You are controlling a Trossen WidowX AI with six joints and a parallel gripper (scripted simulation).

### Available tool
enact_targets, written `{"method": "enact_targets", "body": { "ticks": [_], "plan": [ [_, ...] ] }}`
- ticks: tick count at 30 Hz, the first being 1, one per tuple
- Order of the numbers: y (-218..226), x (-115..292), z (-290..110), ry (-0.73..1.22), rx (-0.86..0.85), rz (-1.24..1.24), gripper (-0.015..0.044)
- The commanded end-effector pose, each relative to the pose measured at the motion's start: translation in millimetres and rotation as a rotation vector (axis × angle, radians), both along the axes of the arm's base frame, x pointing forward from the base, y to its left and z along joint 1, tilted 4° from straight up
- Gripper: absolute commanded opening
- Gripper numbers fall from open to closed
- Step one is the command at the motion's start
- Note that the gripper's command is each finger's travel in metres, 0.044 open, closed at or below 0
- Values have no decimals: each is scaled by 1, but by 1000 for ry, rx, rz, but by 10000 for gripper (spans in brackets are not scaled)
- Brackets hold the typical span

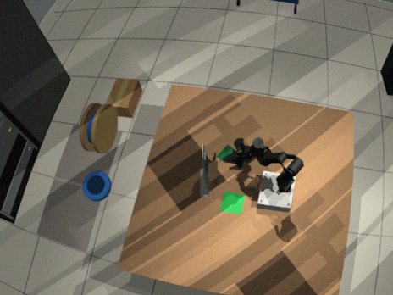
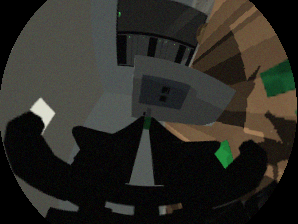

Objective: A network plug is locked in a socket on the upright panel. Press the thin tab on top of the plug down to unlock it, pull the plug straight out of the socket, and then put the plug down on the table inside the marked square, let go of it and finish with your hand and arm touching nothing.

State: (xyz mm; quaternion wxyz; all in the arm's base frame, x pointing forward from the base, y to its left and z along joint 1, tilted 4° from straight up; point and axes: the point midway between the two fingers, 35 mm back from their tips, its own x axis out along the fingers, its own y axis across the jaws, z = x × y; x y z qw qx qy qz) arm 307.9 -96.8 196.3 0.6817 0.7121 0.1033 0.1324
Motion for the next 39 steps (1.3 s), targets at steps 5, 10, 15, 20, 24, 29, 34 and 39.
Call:
{"method": "enact_targets", "body": {
  "ticks": [5, 10, 15, 20, 24, 29, 34, 39],
  "plan": [
    [2, -9, 18, -2, 2, 2, 0],
    [3, -9, 19, 5, 4, 2, 0],
    [12, 2, 5, 56, 14, 5, 0],
    [22, 11, -10, 117, 15, 11, 0],
    [31, 18, -23, 169, 8, 19, 0],
    [44, 23, -40, 240, -8, 32, 0],
    [57, 27, -58, 315, -35, 49, 0],
    [72, 27, -77, 393, -72, 72, 0]
  ]
}}
